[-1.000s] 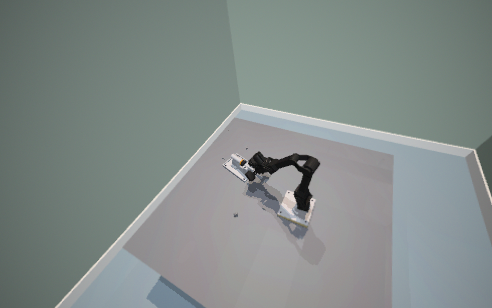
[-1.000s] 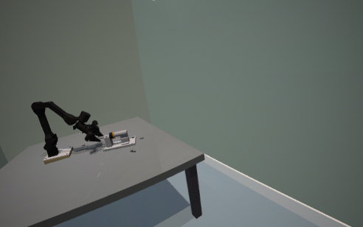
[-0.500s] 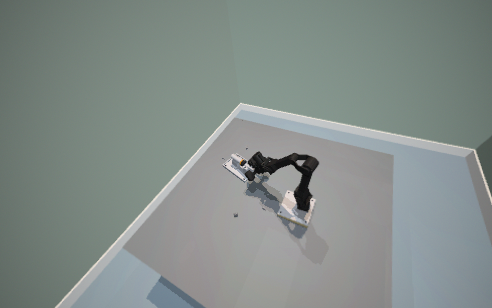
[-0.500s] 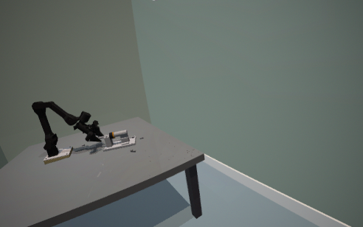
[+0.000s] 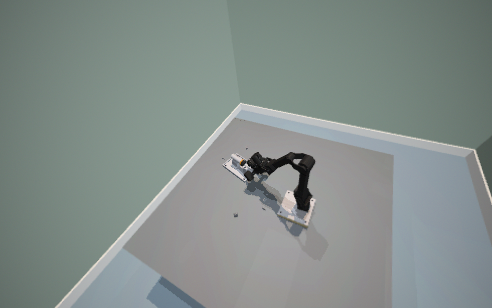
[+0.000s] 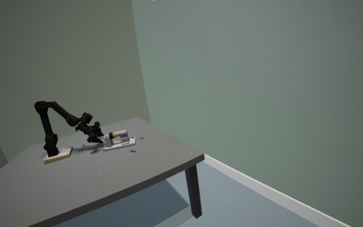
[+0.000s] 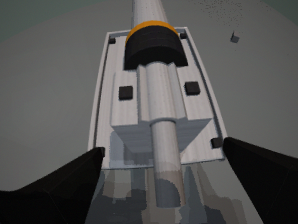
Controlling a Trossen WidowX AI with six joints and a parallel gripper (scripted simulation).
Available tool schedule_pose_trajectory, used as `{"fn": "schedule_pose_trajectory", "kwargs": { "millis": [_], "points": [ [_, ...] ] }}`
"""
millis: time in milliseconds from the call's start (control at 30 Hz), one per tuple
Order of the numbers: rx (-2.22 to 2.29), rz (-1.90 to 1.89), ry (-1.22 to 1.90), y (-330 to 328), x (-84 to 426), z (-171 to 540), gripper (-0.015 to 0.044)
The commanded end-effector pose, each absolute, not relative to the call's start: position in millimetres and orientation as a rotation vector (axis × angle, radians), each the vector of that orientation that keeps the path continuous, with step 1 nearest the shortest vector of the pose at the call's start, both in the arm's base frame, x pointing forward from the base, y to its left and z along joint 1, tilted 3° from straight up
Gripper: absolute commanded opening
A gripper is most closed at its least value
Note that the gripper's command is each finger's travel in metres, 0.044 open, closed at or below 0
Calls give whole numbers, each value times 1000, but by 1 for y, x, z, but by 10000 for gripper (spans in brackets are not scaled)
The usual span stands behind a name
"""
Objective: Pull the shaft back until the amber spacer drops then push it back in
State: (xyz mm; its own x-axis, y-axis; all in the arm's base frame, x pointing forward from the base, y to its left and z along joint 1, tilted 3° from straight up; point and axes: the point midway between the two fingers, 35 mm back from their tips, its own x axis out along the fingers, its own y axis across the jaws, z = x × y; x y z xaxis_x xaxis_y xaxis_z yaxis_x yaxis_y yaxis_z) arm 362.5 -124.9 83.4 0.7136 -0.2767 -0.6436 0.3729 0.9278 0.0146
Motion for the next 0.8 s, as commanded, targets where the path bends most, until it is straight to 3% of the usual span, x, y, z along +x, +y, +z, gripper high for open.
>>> {"fn": "schedule_pose_trajectory", "kwargs": {
  "millis": [0, 333, 767],
  "points": [
    [145, -357, 688, -125, 363, 83, 440],
    [146, -357, 688, -124, 364, 83, 440],
    [147, -361, 688, -125, 363, 83, 99]
  ]
}}
